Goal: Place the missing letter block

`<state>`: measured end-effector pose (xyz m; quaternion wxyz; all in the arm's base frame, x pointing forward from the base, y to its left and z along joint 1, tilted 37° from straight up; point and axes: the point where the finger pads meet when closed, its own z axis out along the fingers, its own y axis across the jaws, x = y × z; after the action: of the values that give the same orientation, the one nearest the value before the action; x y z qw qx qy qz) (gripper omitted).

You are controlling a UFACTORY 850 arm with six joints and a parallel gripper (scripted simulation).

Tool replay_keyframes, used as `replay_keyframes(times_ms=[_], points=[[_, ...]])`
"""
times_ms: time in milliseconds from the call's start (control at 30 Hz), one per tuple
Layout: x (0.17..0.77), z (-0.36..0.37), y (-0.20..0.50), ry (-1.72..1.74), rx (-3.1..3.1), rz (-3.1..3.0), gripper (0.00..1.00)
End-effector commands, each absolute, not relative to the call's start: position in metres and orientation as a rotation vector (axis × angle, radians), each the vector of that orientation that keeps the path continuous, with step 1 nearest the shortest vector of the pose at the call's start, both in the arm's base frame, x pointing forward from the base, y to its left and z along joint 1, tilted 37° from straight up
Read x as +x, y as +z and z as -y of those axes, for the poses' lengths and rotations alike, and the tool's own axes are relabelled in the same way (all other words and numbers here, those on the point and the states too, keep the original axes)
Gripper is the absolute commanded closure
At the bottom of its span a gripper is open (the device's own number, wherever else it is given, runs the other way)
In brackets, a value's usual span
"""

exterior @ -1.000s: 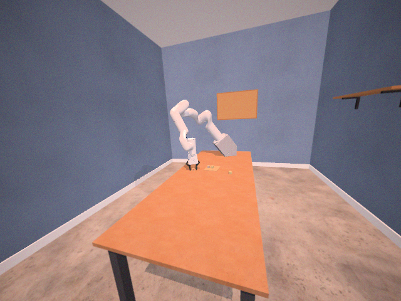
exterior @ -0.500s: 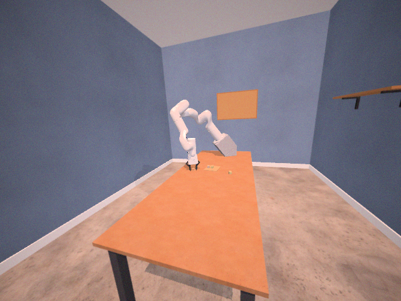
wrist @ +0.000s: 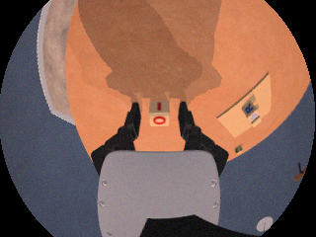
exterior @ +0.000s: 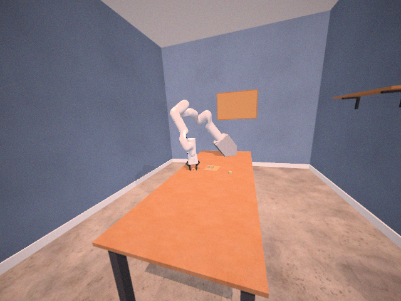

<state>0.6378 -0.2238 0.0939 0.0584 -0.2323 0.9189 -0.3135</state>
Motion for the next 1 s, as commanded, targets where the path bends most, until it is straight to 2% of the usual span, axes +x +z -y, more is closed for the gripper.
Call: replay_keyframes(times_ms=[0,33,67,600,633,967], points=[[0.6385,0.2235,0.0947,-0.950,-0.704,-2.783,0.37],[0.6385,0.2235,0.0947,-0.950,-0.704,-2.783,0.37],[0.6385,0.2235,0.0947,-0.950,-0.704,-2.783,0.58],[0.6385,0.2235,0.0947,-0.950,-0.704,-2.783,0.58],[0.6385,0.2235,0.0947,-0.950,-0.704,-2.783,0.79],[0.6385,0.2235,0.0947,-0.950,-0.704,-2.783,0.79]])
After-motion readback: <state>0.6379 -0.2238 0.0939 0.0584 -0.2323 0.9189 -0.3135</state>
